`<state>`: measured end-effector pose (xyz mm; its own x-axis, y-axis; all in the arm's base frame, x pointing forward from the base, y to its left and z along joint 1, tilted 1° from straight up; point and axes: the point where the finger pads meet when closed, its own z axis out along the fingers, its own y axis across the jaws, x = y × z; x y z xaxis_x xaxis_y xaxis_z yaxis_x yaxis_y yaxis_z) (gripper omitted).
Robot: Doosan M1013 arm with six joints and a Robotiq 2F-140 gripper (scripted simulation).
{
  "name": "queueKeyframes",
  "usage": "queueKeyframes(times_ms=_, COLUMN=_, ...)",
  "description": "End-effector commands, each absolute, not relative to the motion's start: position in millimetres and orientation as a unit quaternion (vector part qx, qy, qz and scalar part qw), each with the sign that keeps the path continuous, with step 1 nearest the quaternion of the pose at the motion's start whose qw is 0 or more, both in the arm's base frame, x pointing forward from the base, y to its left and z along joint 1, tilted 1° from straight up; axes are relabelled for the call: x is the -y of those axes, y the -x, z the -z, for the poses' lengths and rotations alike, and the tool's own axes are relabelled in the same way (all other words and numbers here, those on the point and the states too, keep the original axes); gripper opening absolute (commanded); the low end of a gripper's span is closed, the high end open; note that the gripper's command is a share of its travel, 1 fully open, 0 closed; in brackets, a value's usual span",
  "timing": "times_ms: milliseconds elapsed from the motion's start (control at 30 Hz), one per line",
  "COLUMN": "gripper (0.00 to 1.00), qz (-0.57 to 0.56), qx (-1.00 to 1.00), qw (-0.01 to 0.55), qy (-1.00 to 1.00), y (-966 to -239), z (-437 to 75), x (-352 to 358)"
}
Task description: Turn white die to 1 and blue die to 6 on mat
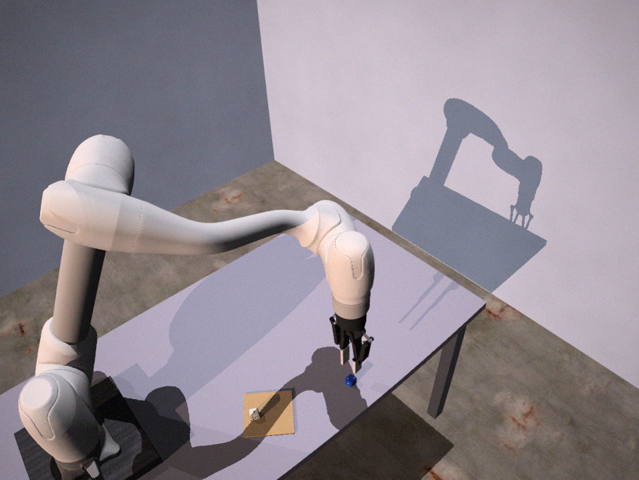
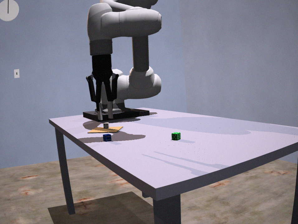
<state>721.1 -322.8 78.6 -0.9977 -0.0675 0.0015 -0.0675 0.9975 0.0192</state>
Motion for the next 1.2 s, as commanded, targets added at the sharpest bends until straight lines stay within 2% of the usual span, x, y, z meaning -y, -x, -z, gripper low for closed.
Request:
queueKeyframes(times_ms=0, gripper=0.32, qz=0.010, qx=0.999, qw=0.001, qy=-0.034, y=-721.1, z=-78.8, x=322.8)
queueKeyframes(times_ms=1167, gripper=0.32, qz=0.010, qx=0.999, qw=0.001, qy=-0.034, y=-721.1, z=-73.2, x=322.7)
